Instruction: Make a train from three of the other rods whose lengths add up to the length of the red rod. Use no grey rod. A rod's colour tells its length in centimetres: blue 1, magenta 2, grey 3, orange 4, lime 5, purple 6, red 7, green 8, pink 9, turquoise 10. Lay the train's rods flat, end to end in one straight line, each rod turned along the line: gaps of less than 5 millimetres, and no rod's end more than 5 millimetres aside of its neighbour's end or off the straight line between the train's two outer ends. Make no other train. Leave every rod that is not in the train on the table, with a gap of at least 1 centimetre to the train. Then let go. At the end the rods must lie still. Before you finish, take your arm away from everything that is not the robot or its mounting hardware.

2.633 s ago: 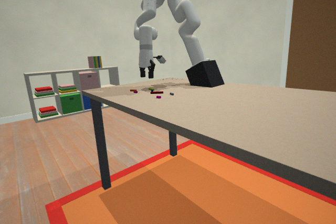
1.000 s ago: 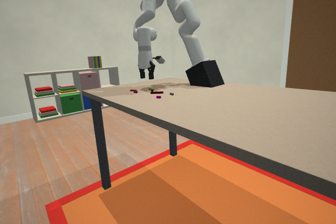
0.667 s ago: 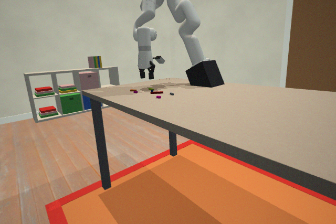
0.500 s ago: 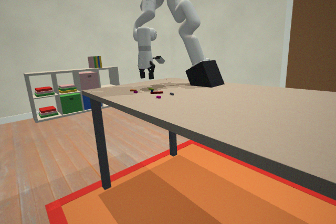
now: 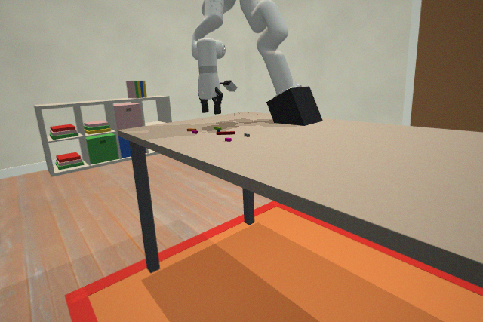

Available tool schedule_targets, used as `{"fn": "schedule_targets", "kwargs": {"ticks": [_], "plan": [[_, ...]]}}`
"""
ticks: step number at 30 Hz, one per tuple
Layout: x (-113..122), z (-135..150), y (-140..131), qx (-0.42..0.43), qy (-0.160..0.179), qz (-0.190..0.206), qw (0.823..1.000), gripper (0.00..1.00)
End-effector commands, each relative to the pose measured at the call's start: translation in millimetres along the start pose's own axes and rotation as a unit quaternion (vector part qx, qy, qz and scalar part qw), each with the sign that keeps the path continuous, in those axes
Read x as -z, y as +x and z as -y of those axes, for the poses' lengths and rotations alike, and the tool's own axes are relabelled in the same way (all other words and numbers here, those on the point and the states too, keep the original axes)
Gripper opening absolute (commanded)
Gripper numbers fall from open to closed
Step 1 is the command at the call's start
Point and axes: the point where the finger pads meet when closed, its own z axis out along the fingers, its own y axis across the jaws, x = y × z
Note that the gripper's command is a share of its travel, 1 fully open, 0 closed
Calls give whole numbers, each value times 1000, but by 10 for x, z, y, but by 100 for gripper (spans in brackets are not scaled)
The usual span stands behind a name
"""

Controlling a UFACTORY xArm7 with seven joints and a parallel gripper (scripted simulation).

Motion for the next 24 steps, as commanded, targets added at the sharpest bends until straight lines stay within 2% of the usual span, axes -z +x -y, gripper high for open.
{"fn": "schedule_targets", "kwargs": {"ticks": [1, 24], "plan": [[9, -1, -13, 0, 0, 2, 1000, 100], [10, -23, -26, -9, 0, 2, 1000, 100]]}}
